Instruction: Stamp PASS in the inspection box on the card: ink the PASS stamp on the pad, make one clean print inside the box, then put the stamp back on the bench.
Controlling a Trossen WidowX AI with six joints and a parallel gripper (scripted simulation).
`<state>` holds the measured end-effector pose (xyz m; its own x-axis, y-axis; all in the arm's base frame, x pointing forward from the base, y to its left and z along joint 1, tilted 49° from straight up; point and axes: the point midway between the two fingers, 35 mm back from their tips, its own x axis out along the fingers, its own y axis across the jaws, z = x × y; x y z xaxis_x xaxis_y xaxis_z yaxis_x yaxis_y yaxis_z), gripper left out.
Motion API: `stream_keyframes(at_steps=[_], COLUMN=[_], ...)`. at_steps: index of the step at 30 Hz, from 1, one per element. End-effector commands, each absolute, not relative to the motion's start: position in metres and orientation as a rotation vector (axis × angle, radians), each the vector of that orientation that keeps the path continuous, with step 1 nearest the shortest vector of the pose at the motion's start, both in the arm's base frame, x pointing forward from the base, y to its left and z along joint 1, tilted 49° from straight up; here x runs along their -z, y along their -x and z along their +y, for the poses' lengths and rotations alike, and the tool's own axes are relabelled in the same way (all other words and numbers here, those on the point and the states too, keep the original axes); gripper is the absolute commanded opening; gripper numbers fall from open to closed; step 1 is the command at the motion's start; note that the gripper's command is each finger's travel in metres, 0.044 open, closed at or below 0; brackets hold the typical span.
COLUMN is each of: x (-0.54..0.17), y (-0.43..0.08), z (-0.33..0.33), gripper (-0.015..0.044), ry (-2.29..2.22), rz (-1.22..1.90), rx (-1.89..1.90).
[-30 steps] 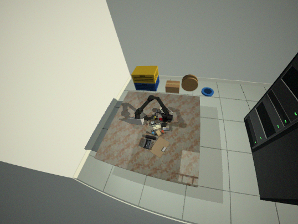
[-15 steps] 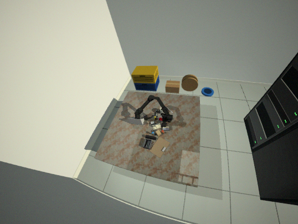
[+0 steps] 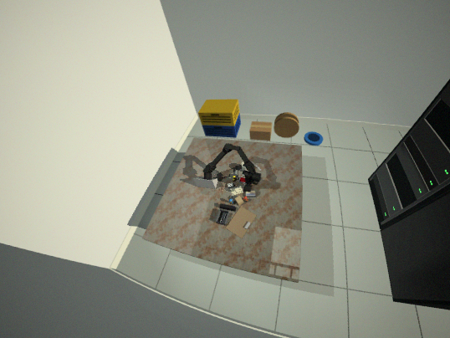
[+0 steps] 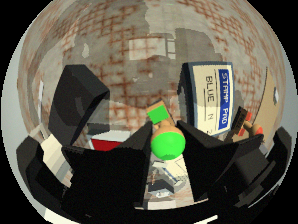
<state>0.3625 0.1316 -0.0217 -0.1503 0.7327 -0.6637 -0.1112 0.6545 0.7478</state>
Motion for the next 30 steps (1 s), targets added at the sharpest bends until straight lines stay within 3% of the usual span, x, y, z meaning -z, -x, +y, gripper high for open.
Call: stream_keyframes(at_steps=[1,30], x=[0.021,0.012], y=[-0.363,-0.366], z=[0.131,0.121], gripper=[0.0,0.0], ry=[-0.529,-0.529], rz=[1.559,1.559], rx=[-0.801,-0.8])
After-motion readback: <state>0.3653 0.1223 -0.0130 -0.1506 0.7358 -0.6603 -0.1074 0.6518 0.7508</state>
